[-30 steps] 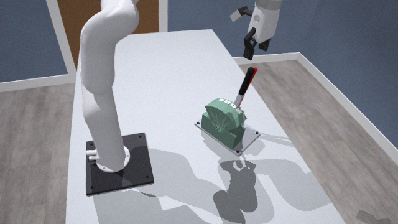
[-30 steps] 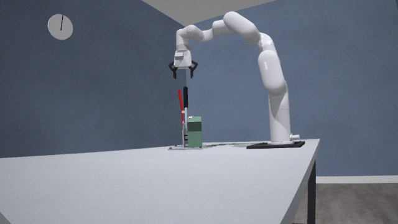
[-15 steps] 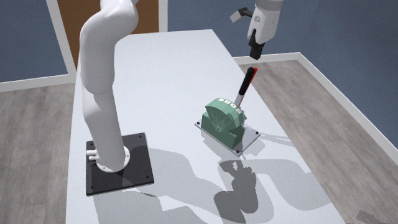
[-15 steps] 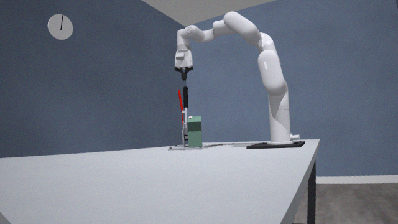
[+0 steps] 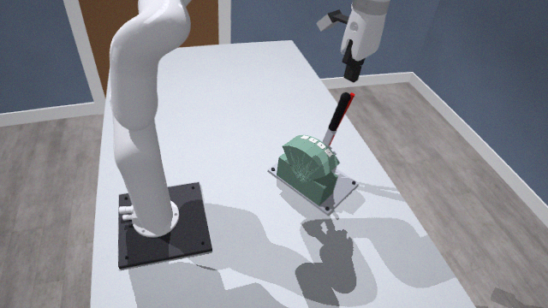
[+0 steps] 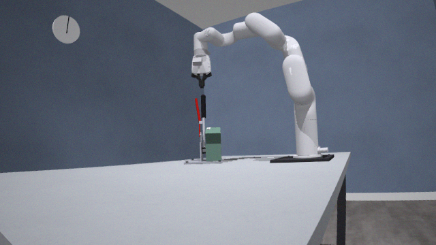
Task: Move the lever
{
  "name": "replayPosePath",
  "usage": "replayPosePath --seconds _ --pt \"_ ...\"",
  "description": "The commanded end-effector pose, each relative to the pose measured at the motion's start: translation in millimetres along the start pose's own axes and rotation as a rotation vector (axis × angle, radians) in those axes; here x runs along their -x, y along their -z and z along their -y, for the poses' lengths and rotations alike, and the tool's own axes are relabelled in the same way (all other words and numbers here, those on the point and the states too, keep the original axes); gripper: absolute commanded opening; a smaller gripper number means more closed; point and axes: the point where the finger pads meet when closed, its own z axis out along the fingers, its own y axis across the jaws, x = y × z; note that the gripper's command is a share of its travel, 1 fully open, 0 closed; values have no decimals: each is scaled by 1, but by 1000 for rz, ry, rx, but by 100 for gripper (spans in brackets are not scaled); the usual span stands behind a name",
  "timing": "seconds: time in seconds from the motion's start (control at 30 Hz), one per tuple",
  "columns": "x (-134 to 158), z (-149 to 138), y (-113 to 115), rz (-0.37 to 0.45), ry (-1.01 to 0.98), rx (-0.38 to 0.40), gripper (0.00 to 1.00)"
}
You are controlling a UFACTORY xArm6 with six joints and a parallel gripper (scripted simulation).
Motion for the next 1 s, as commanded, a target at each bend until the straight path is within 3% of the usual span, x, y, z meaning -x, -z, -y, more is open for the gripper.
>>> replayPosePath --seconds 0.0,0.47,0.5,0.97 --pt "0 0 2 2 0 4 0" --pt "0 0 2 2 0 4 0" --pt "0 0 2 2 0 4 100" --pt "0 0 2 2 0 4 100"
